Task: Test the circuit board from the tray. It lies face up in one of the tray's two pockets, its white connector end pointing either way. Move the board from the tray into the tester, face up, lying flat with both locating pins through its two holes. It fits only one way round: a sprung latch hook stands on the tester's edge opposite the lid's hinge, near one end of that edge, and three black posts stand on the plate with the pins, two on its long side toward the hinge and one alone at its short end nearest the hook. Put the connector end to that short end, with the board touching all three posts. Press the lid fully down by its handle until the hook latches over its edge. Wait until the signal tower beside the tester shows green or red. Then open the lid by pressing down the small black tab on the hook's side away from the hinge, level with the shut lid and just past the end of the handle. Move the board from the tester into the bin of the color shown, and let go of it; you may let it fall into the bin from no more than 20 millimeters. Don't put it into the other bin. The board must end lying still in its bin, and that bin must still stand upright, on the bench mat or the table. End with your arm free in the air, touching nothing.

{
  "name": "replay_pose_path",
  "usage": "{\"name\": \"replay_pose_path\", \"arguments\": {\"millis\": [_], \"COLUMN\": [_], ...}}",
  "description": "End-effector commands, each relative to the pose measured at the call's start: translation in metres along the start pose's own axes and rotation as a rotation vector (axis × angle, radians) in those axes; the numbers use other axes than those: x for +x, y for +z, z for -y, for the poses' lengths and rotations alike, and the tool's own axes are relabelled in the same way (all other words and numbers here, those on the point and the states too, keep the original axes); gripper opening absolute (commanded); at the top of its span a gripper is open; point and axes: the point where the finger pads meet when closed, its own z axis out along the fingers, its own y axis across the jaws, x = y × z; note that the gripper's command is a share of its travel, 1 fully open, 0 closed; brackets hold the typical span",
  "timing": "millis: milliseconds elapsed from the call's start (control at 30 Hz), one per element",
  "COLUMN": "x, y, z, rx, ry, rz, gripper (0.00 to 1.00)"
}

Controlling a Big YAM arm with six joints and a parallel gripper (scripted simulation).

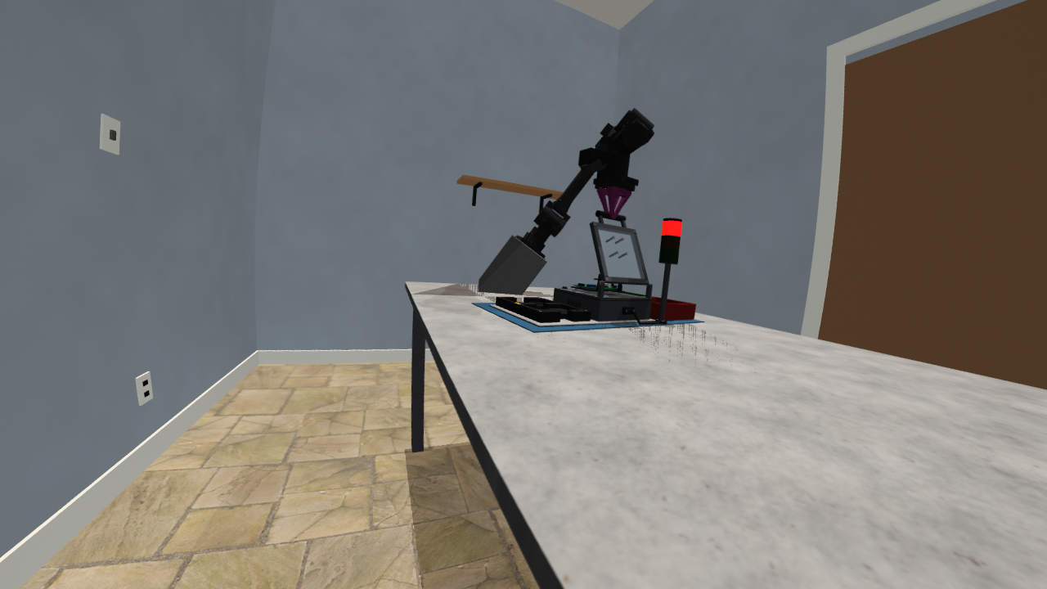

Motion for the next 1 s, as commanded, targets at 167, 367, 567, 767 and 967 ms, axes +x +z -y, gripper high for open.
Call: {"name": "replay_pose_path", "arguments": {"millis": [167,367,567,767,967], "x": [0.006,0.007,0.007,0.008,0.008], "y": [-0.024,-0.027,-0.028,-0.028,-0.028], "z": [-0.070,-0.083,-0.096,-0.103,-0.112], "rx": [-0.107,-0.108,-0.108,-0.108,-0.108], "ry": [-0.047,-0.047,-0.047,-0.047,-0.047], "rz": [0.016,0.016,0.015,0.015,0.015], "gripper": [0.00,0.00,0.00,0.00,0.00]}}
